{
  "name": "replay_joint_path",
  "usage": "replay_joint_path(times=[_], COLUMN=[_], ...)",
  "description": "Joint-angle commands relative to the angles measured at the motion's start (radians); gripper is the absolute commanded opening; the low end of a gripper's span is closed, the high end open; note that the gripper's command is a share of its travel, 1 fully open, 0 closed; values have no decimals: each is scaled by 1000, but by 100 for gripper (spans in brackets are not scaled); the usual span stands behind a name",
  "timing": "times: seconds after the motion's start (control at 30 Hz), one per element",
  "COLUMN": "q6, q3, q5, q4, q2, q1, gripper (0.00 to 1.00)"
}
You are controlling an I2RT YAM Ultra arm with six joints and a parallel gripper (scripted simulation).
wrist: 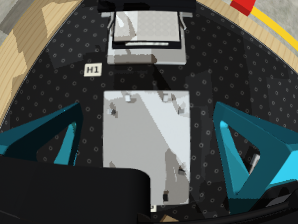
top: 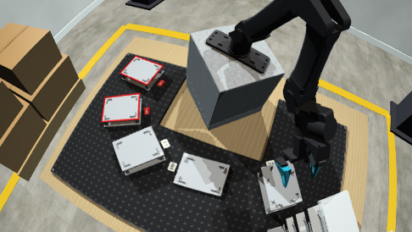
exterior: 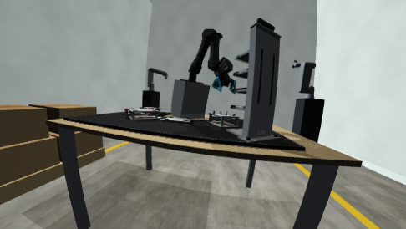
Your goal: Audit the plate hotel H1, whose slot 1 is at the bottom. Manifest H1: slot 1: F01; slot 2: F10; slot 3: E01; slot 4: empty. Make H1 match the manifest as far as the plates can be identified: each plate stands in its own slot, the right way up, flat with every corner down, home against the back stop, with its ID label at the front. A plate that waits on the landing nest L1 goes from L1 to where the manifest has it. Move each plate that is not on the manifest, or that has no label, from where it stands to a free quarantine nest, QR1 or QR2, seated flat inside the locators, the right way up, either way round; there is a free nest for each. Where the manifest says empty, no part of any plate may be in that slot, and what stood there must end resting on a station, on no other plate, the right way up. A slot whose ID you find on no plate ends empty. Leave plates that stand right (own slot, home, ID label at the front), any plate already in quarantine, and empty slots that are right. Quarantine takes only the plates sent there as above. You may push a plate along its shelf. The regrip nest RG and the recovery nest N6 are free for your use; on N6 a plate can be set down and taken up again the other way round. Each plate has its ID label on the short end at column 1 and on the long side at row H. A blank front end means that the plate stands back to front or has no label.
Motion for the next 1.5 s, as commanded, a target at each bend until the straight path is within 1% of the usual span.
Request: replay_joint_path(times=[0.0, 0.2, 0.27, 0.6, 1.47], q6=[-2, -8, -8, -17, -17], q3=[16, 56, 56, 125, 127], q5=[-2, -10, -10, -23, -23], q4=[26, 11, 11, -17, -18], q2=[0, 23, 23, 61, 62], q1=[-4, -14, -14, -30, -30], gripper=[100, 100, 100, 100, 100])
